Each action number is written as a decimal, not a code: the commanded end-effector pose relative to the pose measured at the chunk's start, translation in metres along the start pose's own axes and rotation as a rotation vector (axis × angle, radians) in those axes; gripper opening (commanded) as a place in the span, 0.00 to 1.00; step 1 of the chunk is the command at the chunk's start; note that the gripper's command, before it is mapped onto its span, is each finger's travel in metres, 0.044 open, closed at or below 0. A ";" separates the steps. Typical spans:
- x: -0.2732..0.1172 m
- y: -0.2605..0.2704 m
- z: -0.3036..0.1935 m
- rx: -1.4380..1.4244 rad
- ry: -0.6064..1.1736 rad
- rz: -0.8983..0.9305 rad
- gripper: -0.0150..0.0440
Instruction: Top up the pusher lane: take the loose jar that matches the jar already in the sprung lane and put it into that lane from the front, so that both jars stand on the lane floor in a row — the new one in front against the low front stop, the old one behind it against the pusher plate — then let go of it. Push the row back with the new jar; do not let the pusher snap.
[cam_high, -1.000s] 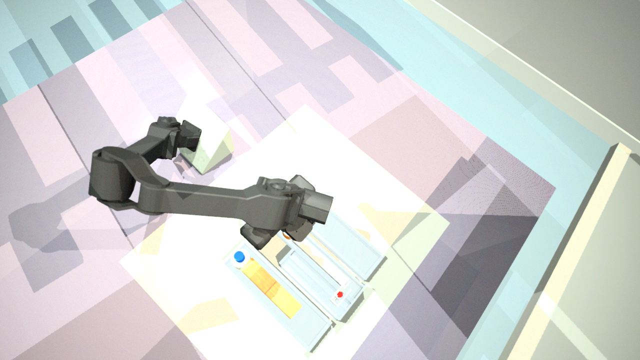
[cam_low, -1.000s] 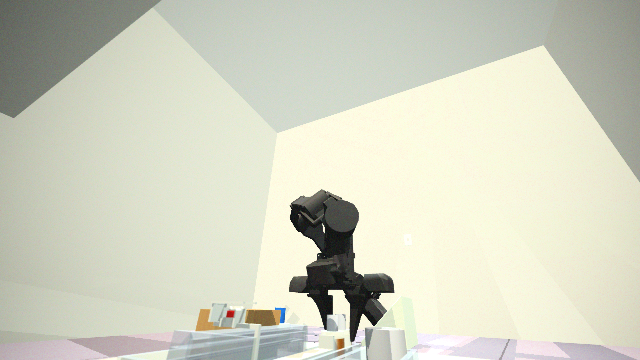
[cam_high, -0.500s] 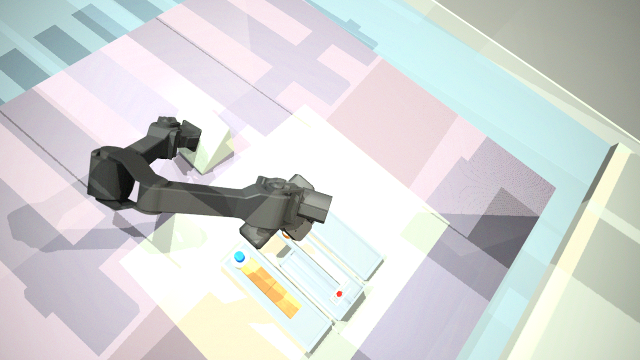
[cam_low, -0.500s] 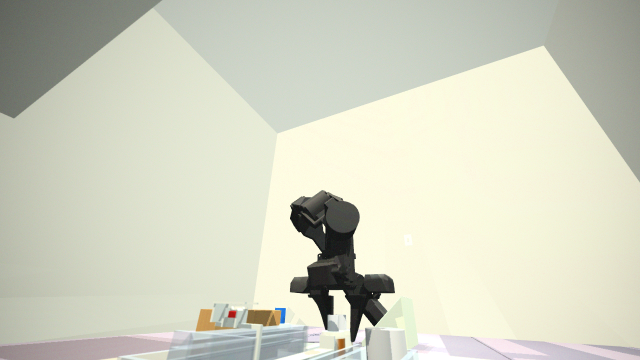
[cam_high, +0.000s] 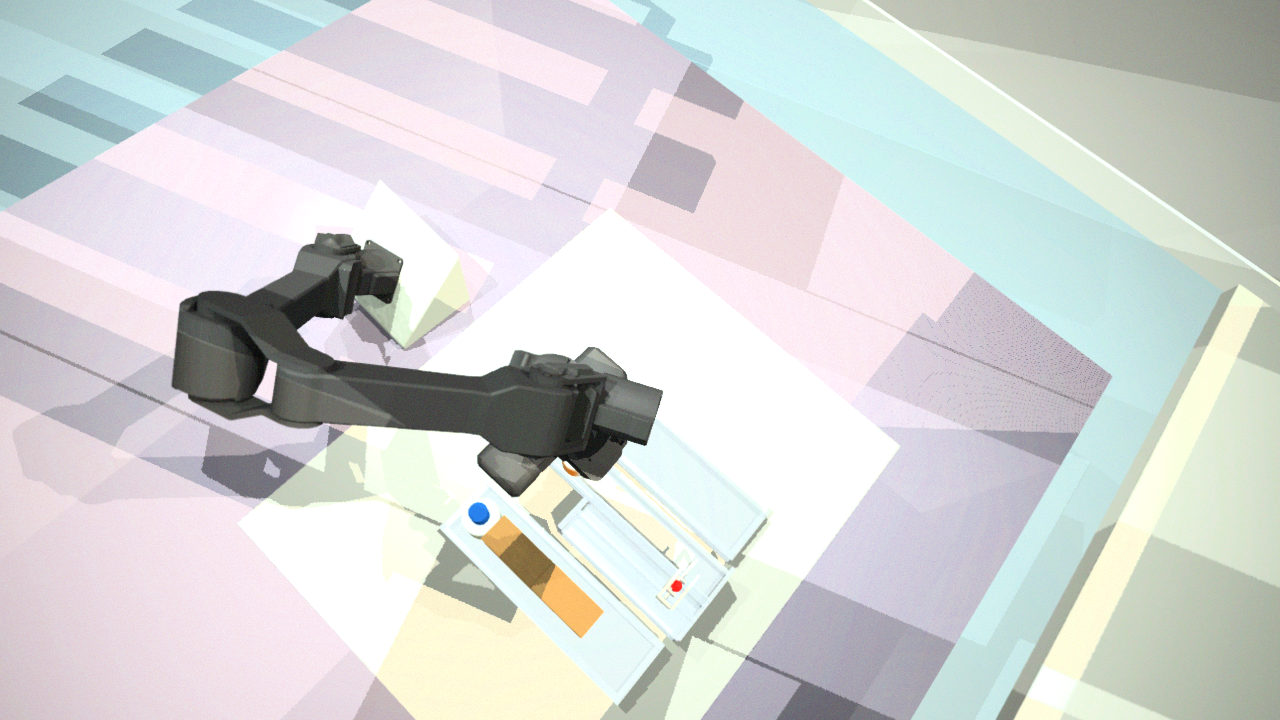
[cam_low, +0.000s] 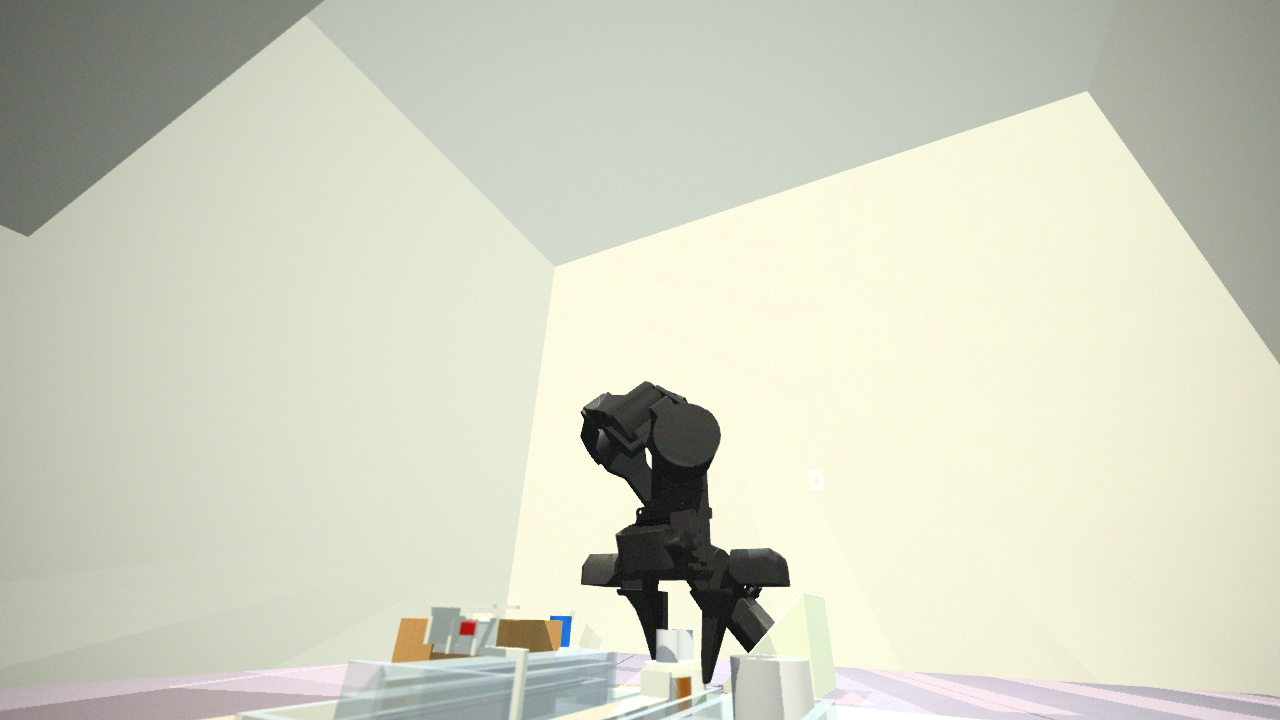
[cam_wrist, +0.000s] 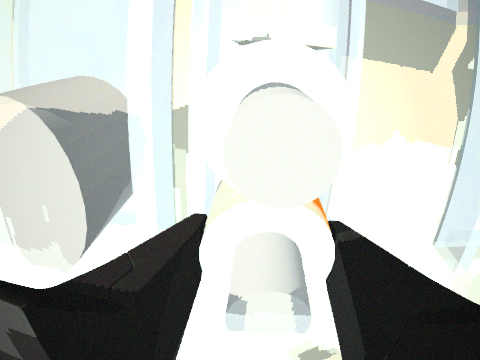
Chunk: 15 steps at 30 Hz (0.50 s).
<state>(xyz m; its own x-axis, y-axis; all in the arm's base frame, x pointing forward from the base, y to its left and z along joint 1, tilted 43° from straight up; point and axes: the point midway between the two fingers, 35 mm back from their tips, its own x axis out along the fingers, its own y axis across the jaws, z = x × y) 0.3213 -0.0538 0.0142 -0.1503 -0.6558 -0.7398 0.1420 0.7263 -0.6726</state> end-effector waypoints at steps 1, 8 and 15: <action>0.000 -0.001 0.002 0.010 -0.011 -0.004 0.25; 0.000 0.000 -0.002 0.009 -0.010 -0.004 0.25; 0.000 0.000 -0.002 0.009 -0.010 -0.004 0.25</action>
<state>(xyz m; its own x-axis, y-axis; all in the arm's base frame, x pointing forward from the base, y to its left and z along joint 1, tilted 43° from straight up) 0.3196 -0.0535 0.0139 -0.1418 -0.6598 -0.7379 0.1467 0.7232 -0.6749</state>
